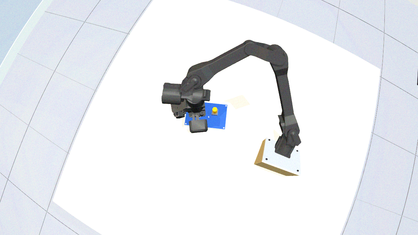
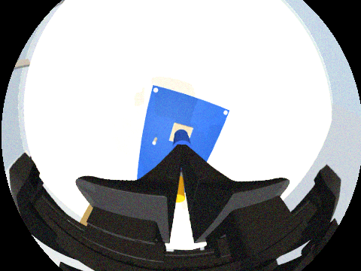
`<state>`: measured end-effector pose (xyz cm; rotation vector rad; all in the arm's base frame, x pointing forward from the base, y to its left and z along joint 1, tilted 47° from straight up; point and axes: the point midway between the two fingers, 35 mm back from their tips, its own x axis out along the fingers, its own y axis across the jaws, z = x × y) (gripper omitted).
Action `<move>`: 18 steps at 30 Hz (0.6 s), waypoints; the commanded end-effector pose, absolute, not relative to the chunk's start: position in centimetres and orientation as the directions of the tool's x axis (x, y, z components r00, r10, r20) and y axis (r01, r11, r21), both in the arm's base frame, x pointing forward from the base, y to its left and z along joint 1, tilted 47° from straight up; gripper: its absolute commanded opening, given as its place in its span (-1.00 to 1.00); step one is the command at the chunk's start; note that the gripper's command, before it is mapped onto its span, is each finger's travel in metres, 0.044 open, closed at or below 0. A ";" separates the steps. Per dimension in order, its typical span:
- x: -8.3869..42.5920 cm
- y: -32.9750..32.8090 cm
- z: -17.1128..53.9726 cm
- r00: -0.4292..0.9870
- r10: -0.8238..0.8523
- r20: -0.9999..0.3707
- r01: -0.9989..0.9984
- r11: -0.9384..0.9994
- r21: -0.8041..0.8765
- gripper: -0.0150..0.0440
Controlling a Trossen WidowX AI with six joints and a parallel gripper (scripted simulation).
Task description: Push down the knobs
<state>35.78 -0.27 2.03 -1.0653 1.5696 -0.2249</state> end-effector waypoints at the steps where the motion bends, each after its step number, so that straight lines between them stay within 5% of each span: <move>1: 36.0 -1.7 1.1 0.056 -0.730 -0.681 -0.483 0.577 -0.659 -0.49; 18: 36.0 -0.3 2.4 0.056 -0.729 -0.682 -0.483 0.578 -0.658 -0.49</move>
